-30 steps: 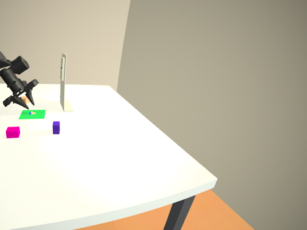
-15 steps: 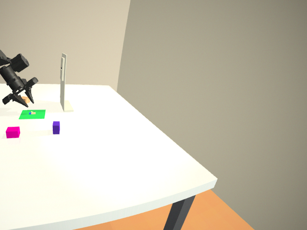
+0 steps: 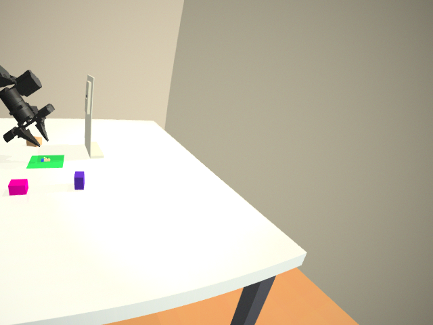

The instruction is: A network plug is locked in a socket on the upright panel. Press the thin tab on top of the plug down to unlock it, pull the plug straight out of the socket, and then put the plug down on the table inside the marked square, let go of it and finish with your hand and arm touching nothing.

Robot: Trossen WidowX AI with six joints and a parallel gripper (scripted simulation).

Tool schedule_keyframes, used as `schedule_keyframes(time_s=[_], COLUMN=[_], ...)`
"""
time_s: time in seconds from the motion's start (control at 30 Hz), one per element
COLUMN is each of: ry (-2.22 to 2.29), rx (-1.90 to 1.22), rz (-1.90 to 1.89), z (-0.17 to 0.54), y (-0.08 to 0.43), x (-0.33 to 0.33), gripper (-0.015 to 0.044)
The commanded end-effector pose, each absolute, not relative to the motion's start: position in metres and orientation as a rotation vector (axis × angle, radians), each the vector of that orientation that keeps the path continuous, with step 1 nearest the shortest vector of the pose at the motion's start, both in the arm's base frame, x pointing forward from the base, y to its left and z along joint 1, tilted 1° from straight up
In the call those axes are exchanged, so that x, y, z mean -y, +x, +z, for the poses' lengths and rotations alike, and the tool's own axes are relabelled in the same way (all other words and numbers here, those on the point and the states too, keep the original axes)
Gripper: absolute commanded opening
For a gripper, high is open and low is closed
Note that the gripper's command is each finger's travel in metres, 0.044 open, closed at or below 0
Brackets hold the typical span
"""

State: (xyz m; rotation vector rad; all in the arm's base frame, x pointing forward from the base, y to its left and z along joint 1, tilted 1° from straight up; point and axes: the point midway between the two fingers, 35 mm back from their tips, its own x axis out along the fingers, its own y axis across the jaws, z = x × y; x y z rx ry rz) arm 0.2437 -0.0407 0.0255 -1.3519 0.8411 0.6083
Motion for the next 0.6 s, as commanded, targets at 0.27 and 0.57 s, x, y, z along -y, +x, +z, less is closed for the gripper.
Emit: schedule_keyframes(time_s=[0.27,0.57], ry=[-1.359,-1.359], rx=[-0.831,-0.831], rz=[0.608,0.608], z=[0.044,0.055], y=[0.245,0.243], x=[0.041,0.040], gripper=[0.0156,0.0156])
